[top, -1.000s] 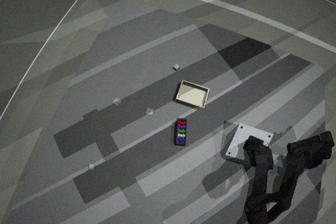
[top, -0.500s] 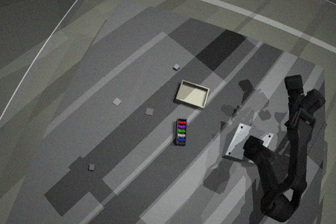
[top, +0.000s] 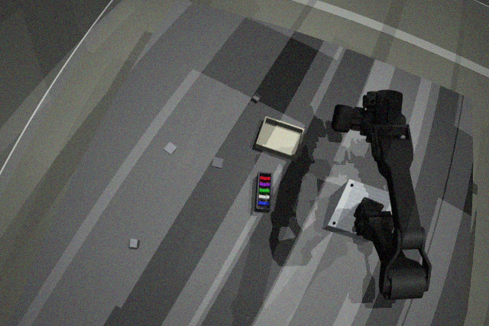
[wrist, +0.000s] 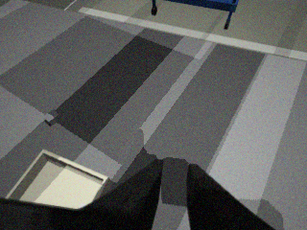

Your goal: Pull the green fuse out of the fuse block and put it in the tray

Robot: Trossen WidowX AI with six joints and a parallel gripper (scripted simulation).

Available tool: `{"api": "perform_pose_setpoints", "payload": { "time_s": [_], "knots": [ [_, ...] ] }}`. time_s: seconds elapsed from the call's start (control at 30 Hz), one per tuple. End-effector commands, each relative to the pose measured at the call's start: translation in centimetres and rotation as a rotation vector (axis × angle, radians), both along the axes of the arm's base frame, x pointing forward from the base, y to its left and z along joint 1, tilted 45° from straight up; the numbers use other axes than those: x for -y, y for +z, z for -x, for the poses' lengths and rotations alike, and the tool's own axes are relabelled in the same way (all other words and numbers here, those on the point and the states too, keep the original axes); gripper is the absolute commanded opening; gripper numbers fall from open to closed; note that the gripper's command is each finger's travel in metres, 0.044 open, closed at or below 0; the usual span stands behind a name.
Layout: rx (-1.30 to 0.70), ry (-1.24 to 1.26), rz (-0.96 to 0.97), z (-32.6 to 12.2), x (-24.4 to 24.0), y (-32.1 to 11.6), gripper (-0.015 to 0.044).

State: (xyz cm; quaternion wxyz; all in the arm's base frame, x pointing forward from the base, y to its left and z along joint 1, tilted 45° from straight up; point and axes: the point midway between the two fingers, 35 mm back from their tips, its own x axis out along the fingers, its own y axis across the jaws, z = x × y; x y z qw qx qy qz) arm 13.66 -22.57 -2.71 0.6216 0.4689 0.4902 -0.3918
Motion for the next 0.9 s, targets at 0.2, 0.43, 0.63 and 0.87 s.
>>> {"api": "perform_pose_setpoints", "payload": {
  "time_s": [0.2, 0.43, 0.63, 0.87],
  "knots": [
    [0.153, 0.807, -0.197, -10.6, -10.6, 0.7, 0.0067],
    [0.298, 1.335, -0.369, -14.2, -20.1, 1.8, 0.0067],
    [0.418, 1.622, -0.483, -15.0, -26.0, 3.1, 0.0067],
    [0.418, 1.622, -0.483, -15.2, -26.4, 3.5, 0.0067]
  ]
}}
